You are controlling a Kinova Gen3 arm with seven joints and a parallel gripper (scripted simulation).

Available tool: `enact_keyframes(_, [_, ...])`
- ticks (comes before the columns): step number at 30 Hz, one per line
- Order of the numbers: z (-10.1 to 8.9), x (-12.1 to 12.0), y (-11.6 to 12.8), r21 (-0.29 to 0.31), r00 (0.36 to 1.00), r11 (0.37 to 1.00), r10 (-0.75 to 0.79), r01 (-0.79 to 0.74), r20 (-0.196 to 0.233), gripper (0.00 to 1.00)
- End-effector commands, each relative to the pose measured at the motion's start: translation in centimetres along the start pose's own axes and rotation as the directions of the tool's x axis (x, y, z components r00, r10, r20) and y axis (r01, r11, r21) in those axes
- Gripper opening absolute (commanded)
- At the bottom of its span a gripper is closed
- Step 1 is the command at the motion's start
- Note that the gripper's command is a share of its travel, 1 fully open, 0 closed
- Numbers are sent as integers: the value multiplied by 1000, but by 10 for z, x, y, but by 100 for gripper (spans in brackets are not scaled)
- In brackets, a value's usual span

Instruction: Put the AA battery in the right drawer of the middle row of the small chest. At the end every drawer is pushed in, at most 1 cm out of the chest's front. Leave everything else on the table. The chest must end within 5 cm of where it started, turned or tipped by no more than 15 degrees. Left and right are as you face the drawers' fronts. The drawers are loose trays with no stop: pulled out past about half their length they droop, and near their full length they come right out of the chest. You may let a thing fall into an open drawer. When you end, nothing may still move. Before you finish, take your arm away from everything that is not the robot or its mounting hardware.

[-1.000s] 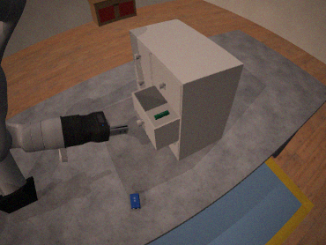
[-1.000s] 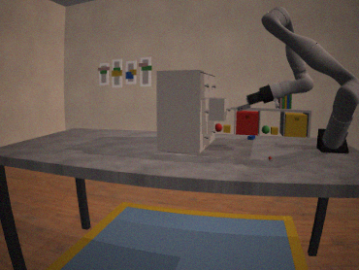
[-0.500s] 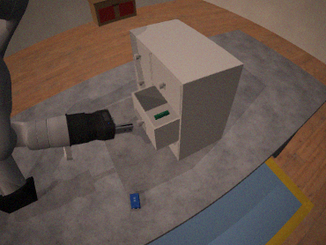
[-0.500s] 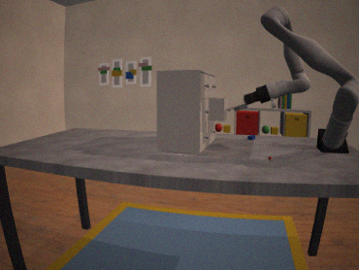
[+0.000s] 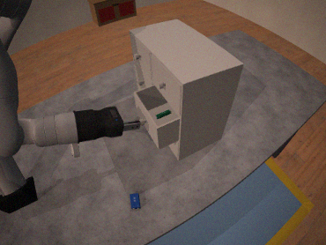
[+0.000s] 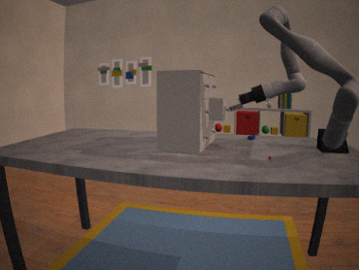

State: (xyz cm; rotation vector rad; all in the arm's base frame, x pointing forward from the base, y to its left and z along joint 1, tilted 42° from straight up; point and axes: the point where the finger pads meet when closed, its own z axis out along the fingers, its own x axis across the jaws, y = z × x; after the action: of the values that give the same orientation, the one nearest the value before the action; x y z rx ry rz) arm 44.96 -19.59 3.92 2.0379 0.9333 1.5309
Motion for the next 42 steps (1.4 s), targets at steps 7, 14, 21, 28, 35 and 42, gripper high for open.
enact_keyframes(7, [15,3,7,-2,1000,1000,-9,9,-8,0])
enact_keyframes(14, [26,3,11,-2,1000,1000,-9,9,-8,0])
enact_keyframes(21, [38,3,15,-2,1000,1000,-9,9,-8,0])
enact_keyframes(28, [44,3,18,-2,1000,1000,-9,9,-8,0])
enact_keyframes(35, [51,3,20,-2,1000,1000,-9,9,-8,0])
enact_keyframes(42, [54,3,21,-2,1000,1000,-9,9,-8,0])
